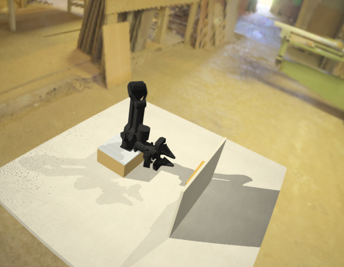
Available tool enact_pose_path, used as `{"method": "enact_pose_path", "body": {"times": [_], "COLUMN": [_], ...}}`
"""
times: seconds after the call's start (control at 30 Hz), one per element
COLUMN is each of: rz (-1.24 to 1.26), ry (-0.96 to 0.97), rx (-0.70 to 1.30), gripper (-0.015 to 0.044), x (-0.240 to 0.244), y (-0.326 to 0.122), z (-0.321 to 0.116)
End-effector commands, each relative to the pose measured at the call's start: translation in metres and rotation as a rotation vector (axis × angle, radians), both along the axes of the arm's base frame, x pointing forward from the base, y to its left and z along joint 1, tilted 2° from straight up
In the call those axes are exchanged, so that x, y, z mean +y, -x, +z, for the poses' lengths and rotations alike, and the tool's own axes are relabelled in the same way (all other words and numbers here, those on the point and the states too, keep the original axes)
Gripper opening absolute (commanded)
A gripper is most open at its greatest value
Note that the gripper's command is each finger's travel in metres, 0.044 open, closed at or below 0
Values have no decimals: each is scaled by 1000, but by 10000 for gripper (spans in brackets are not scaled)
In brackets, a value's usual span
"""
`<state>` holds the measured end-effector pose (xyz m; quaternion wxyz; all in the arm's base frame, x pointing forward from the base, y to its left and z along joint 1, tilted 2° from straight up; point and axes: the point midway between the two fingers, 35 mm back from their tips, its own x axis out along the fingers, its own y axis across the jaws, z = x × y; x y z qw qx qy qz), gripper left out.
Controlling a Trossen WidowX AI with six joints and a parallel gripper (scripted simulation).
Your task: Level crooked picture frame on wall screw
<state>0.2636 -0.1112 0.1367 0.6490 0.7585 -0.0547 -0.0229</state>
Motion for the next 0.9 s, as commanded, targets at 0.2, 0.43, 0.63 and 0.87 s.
{"method": "enact_pose_path", "body": {"times": [0.2,0.43,0.63,0.87], "rz": [-17,-33,-33,-33], "ry": [16,26,26,26], "rx": [-6,-14,-14,-14], "gripper": [260,260,260,260], "x": [-6,-9,-9,-9], "y": [-31,-81,-81,-81], "z": [1,3,3,3]}}
